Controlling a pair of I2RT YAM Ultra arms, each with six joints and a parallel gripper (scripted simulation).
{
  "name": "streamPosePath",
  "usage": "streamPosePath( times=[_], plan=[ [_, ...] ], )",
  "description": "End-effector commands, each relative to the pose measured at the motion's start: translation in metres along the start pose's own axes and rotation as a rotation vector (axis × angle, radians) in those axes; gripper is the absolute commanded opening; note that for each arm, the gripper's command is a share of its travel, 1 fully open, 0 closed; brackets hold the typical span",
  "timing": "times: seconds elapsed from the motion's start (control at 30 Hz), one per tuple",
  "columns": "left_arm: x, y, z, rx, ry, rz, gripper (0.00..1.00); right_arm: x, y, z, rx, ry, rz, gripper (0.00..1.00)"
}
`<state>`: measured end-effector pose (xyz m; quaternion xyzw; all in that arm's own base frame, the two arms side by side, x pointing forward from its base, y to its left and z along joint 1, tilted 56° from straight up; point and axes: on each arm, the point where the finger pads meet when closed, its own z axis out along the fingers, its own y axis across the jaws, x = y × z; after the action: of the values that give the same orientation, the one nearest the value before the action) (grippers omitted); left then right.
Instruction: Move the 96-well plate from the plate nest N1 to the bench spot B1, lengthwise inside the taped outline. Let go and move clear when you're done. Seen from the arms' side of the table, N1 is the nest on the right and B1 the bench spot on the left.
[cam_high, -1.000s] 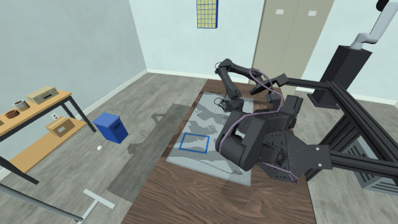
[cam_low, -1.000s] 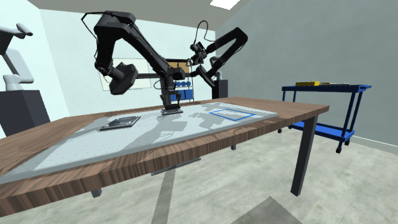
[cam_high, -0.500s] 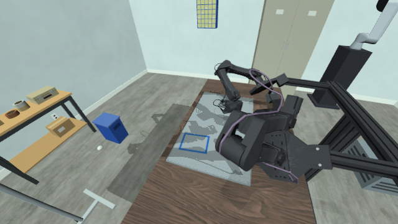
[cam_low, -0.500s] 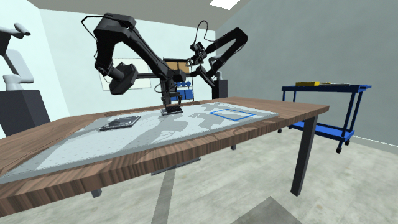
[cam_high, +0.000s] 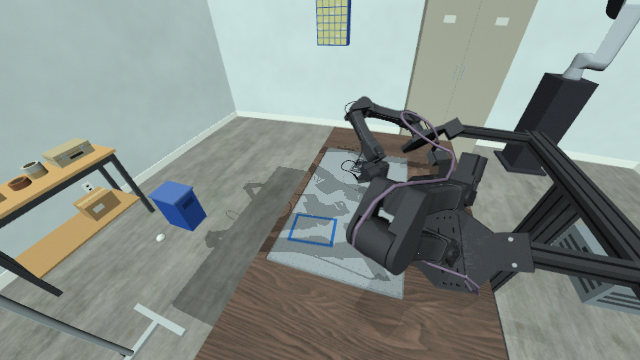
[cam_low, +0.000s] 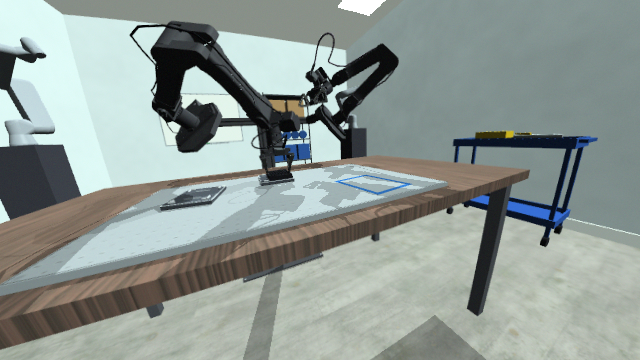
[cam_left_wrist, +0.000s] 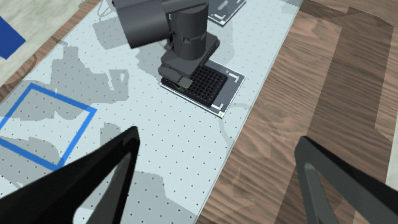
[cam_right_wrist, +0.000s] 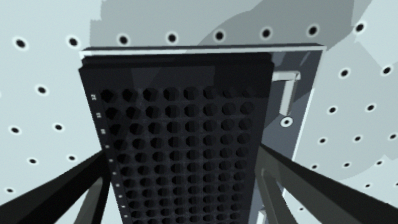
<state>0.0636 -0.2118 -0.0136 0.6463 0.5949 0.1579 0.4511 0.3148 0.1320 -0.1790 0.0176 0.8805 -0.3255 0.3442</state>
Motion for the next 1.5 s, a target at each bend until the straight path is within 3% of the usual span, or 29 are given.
streamPosePath(
  times=[0.0, 1.47],
  plan=[
    [-0.009, -0.002, -0.002, 0.0, -0.011, -0.007, 1.0, -0.002, 0.002, -0.002, 0.027, -0.008, -0.013, 0.78],
    [-0.009, -0.002, -0.002, 0.0, -0.011, -0.007, 1.0, -0.004, 0.008, -0.014, 0.005, -0.012, 0.012, 0.78]
  ],
)
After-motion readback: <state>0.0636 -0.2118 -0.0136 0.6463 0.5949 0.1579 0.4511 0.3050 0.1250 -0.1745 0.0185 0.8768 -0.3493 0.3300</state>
